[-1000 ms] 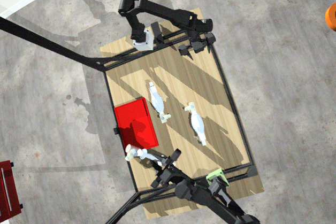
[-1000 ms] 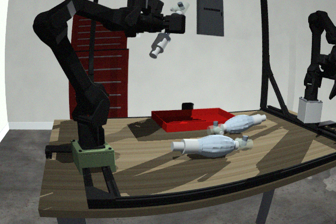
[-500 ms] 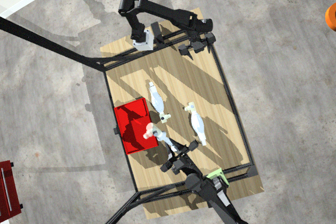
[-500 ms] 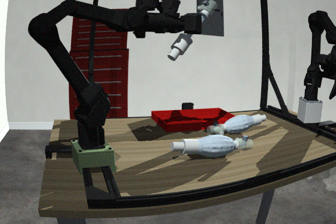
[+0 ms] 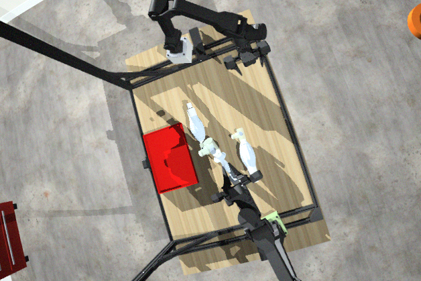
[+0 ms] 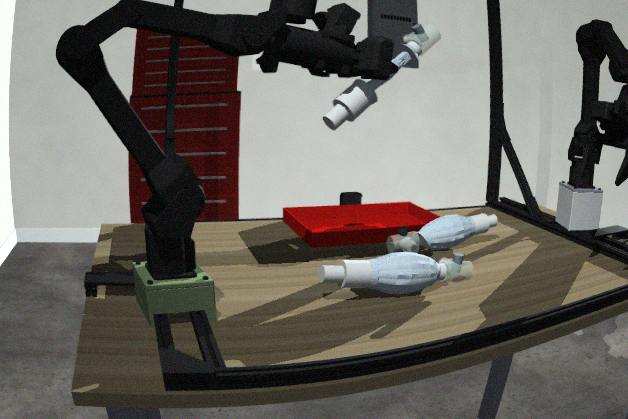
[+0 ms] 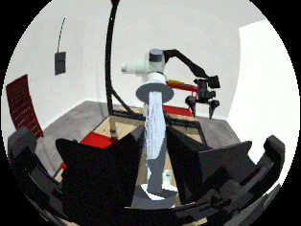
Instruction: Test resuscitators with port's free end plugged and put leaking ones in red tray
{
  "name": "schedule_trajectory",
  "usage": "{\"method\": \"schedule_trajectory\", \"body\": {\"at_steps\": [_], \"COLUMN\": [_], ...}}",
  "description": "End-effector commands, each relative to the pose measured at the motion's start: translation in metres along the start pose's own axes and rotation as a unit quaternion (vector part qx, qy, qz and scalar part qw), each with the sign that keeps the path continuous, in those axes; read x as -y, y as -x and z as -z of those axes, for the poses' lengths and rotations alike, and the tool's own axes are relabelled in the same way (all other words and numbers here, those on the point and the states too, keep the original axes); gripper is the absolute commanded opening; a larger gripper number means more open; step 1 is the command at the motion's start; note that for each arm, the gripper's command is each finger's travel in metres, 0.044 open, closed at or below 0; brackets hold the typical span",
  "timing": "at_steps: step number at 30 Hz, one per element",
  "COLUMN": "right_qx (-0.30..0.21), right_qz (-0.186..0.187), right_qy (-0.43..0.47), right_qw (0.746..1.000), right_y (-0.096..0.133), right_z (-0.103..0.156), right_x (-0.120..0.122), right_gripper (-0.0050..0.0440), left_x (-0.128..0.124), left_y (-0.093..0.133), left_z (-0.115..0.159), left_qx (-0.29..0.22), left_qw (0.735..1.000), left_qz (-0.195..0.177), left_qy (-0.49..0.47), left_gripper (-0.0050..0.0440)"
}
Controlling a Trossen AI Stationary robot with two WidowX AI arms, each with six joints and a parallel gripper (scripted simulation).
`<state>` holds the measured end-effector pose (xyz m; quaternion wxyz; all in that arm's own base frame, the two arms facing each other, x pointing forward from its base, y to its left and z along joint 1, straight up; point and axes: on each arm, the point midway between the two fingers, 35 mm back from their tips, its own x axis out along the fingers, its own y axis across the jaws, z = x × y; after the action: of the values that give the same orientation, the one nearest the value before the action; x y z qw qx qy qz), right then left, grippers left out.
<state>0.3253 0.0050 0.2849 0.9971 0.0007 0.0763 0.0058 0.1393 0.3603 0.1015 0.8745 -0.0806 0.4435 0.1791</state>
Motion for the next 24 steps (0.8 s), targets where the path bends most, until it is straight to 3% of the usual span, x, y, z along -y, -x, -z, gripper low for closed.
{"method": "schedule_trajectory", "body": {"at_steps": [1, 6, 12, 13, 18, 23, 24], "right_qx": [-0.154, -0.349, -0.349, -0.304, -0.486, -0.649, -0.649], "right_qz": [0.002, 0.004, 0.004, 0.005, 0.006, 0.006, 0.006], "right_qy": [0.002, 0.002, 0.002, 0.002, 0.000, -0.003, -0.003], "right_qw": [0.988, 0.937, 0.937, 0.953, 0.874, 0.761, 0.761], "right_y": [-0.005, 0.019, 0.019, 0.004, 0.049, 0.112, 0.112], "right_z": [0.051, 0.110, 0.110, 0.097, 0.141, 0.158, 0.158], "right_x": [0.001, 0.003, 0.003, 0.002, 0.003, 0.003, 0.003], "right_gripper": [0.0000, 0.0000, 0.0000, 0.0000, 0.0000, 0.0000, 0.0000], "left_x": [0.001, 0.001, 0.001, 0.000, 0.000, 0.000, 0.000], "left_y": [0.000, 0.000, 0.000, 0.000, 0.000, 0.000, 0.000], "left_z": [0.000, 0.000, 0.000, 0.000, 0.000, 0.000, 0.000], "left_qx": [0.000, 0.000, 0.000, 0.000, 0.000, 0.000, 0.000], "left_qw": [1.000, 1.000, 1.000, 1.000, 1.000, 1.000, 1.000], "left_qz": [0.001, 0.001, 0.001, -0.001, -0.001, -0.001, -0.001], "left_qy": [-0.001, -0.001, -0.001, -0.001, -0.001, -0.001, -0.001], "left_gripper": [0.0440, 0.0440, 0.0440, 0.0440, 0.0440, 0.0440, 0.0440]}}
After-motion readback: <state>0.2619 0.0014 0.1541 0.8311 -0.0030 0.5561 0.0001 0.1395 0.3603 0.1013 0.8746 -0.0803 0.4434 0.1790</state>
